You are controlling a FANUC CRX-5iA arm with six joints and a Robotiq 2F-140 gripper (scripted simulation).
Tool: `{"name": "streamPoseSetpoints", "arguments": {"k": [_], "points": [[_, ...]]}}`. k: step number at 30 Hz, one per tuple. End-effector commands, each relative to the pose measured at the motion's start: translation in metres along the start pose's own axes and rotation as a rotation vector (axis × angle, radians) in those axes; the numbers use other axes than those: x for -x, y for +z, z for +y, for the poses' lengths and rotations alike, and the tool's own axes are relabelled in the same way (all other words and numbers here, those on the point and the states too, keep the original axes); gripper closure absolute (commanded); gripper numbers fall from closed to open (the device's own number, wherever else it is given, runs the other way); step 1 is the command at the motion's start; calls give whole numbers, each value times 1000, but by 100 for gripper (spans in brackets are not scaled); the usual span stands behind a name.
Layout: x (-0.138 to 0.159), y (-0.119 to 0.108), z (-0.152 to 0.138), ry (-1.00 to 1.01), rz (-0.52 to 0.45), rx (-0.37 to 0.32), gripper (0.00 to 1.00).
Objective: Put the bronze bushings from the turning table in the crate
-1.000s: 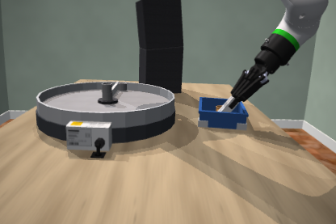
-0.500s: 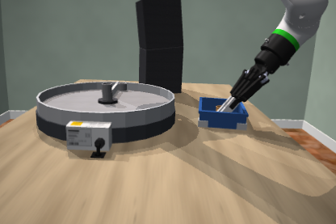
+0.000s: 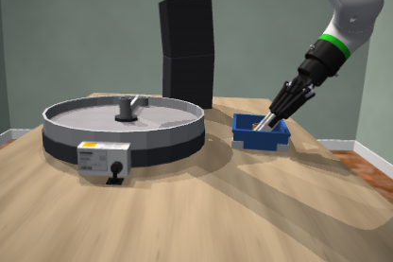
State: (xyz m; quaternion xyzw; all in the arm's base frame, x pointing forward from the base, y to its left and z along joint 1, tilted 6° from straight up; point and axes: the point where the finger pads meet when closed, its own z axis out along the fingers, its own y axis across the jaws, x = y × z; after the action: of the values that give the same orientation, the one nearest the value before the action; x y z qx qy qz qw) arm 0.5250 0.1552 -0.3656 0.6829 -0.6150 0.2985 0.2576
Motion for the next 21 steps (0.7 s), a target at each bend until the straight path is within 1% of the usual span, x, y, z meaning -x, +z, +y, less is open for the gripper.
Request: {"name": "streamPoseSetpoints", "arguments": {"k": [1,15,21], "points": [[0,0,0,0,0,0,93],[0,-1,0,0,0,0,93],[-6,-7,0,0,0,0,93]]}}
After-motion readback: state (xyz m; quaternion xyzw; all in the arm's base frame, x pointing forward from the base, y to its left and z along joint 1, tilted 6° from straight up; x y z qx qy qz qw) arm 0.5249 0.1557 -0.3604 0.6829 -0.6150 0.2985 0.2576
